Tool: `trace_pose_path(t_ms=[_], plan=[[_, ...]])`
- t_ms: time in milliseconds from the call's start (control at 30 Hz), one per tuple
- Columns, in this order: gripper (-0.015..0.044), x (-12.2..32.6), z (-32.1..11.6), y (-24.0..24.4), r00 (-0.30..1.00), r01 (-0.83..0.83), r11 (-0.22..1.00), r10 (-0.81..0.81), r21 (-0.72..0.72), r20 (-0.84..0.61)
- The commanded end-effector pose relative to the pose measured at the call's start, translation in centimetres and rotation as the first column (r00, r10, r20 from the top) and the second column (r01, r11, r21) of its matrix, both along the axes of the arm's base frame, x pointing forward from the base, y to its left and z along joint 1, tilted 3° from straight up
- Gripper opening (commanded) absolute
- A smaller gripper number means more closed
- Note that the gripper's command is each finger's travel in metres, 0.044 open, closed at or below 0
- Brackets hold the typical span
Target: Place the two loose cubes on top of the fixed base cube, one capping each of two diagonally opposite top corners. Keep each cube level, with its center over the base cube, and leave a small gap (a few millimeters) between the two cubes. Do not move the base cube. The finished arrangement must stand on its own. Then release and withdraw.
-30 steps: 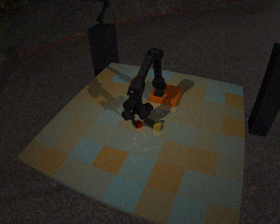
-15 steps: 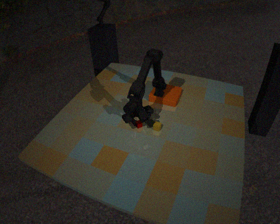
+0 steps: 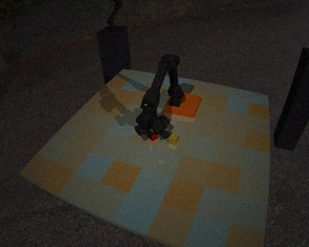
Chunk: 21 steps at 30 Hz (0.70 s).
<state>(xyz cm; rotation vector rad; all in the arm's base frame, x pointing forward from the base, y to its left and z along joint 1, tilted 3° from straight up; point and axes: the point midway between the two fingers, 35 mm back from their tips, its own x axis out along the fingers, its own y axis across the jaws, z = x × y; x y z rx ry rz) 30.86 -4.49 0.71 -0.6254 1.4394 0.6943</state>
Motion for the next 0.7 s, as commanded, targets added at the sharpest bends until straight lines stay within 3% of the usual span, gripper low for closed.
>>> trace_pose_path(t_ms=[0,667], plan=[[0.0105,0.4,0.9,-0.2,1.0,0.008,1.0,-0.008,-0.002,0.007],[0.0105,0.6,7.0,-0.5,1.0,0.006,1.0,-0.006,-0.002,0.01]])
